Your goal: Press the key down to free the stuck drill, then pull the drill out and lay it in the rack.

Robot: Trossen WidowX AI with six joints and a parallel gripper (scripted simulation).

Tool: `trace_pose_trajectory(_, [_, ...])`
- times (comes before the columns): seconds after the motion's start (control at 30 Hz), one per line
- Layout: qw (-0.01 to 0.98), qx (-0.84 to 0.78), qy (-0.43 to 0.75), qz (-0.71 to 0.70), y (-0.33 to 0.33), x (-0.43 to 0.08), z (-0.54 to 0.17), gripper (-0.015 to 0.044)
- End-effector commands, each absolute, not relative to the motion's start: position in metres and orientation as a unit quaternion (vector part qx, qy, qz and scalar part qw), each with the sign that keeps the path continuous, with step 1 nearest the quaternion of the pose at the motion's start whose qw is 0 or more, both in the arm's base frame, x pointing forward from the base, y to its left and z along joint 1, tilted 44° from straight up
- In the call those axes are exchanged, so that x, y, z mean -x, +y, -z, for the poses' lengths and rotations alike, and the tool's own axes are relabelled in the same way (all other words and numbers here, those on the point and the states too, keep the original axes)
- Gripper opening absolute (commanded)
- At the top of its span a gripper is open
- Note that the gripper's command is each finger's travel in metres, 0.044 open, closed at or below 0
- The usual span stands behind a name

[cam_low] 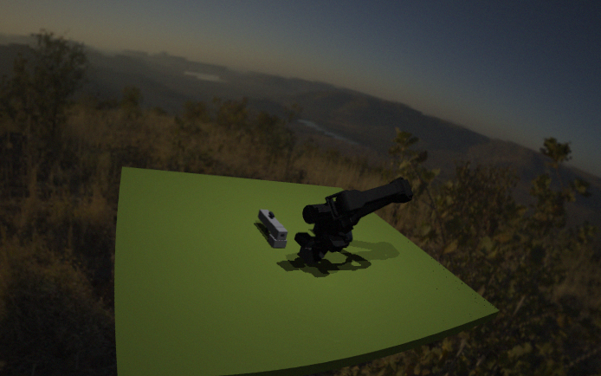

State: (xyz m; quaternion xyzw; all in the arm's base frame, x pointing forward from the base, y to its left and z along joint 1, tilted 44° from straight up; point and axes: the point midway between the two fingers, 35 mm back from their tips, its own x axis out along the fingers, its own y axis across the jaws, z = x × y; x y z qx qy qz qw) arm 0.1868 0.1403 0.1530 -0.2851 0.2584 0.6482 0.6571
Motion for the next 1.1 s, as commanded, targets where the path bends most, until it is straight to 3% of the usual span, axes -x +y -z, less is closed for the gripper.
trace_pose_trajectory(0.0, [0.657, 0.284, 0.262, -0.647, 0.144, -0.186, -0.148, 0.0])
trace_pose_trajectory(1.07, [0.657, 0.284, 0.262, -0.648, 0.151, -0.184, -0.134, 0.0])
